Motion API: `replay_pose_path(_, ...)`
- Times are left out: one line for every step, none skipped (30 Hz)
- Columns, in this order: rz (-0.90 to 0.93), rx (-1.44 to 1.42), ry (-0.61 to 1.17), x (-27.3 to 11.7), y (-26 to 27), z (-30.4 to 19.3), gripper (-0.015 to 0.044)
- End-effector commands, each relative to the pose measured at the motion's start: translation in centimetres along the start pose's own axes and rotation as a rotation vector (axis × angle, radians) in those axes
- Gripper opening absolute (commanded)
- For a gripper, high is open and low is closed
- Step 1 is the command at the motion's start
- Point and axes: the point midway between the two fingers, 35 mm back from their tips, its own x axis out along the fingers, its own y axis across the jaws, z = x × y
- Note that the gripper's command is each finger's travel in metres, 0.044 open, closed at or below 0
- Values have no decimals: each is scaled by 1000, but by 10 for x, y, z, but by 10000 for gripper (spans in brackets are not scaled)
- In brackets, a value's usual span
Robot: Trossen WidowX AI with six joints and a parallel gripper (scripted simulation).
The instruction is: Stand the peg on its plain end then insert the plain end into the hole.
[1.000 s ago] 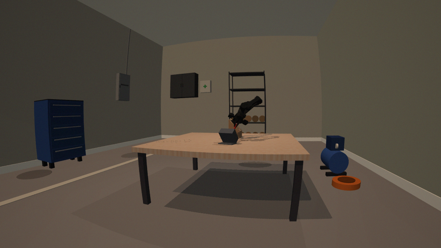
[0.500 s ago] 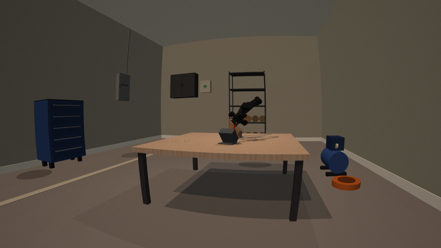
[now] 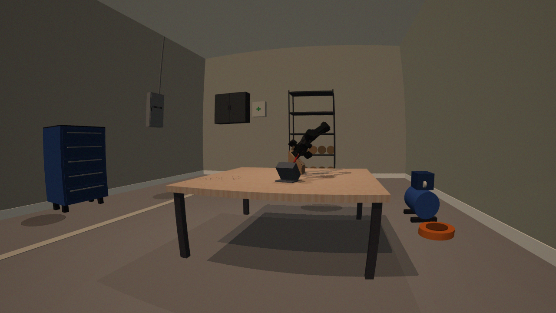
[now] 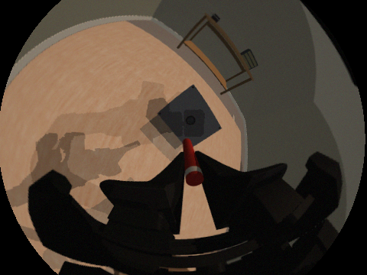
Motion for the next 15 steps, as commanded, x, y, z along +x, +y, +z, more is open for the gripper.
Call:
replay_pose_path(-10, -9, -3, 4, -2, 1, 0)
replay_pose_path(-11, -11, -5, 5, -2, 1, 0)
replay_pose_path(-13, -12, -7, 6, -3, 2, 0)
replay_pose_path(-14, -14, -8, 7, -3, 2, 0)
replay_pose_path(-15, -15, -10, 8, -3, 2, 0)
replay_pose_path(-17, -17, -12, 8, -3, 3, 0)
replay_pose_path(-18, -19, -14, 9, -4, 3, 0)
replay_pose_path(-19, -20, -15, 10, -4, 4, 0)
replay_pose_path(-20, -22, -17, 11, -4, 4, 0)
replay_pose_path(-22, -23, -19, 12, -5, 4, 0)
replay_pose_path(-23, -25, -20, 13, -5, 5, 0)
replay_pose_path(-24, -26, -22, 14, -5, 5, 0)
replay_pose_path(-26, -28, -24, 14, -5, 6, 0)
replay_pose_path(-27, -29, -26, 15, -5, 6, 0)
replay_pose_path(-28, -31, -28, 16, -6, 6, 0)
